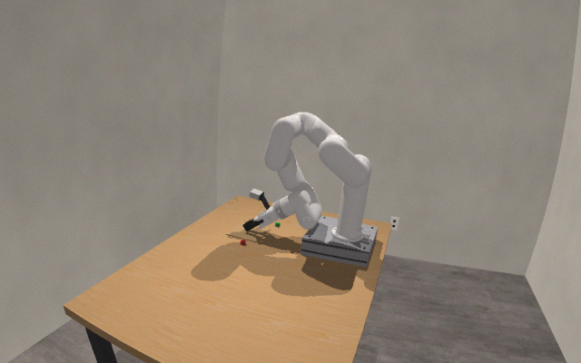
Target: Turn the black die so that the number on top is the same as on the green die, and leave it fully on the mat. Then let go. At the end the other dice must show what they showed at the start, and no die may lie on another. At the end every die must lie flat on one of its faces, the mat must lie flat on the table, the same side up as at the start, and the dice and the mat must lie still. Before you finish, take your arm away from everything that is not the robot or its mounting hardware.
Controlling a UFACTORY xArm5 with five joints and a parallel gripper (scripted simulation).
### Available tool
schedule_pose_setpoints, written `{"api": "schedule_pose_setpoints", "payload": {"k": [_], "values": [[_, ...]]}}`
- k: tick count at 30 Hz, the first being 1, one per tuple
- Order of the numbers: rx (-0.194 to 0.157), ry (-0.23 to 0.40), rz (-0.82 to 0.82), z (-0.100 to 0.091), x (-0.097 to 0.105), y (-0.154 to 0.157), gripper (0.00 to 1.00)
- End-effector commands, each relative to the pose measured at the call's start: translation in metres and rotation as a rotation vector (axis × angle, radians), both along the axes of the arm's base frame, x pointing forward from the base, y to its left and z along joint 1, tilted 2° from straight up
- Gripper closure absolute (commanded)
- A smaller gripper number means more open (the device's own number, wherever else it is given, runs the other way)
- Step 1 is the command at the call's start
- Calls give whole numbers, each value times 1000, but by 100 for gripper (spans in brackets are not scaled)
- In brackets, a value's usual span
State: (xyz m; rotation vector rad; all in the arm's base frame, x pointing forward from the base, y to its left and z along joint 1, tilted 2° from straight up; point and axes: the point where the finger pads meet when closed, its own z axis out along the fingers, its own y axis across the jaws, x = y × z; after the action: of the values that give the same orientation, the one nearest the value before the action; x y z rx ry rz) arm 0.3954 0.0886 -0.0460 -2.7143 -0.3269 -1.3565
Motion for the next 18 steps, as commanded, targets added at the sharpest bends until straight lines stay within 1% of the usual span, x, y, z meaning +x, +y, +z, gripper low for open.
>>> {"api": "schedule_pose_setpoints", "payload": {"k": [1, 2, 4, 5, 7, 8, 10, 11, 18], "values": [[0, -2, 0, 1, 0, 0, 85], [0, -2, 0, 1, 0, 0, 81], [0, -2, 0, 1, 0, 0, 81], [0, -2, 0, 1, 0, 0, 77], [0, -2, 0, 1, 0, 0, 77], [0, -2, 0, 1, 0, 0, 73], [0, -2, 0, 1, 0, 0, 73], [0, -2, 0, 1, 0, 0, 69], [0, -2, 0, 1, 0, 0, 69]]}}
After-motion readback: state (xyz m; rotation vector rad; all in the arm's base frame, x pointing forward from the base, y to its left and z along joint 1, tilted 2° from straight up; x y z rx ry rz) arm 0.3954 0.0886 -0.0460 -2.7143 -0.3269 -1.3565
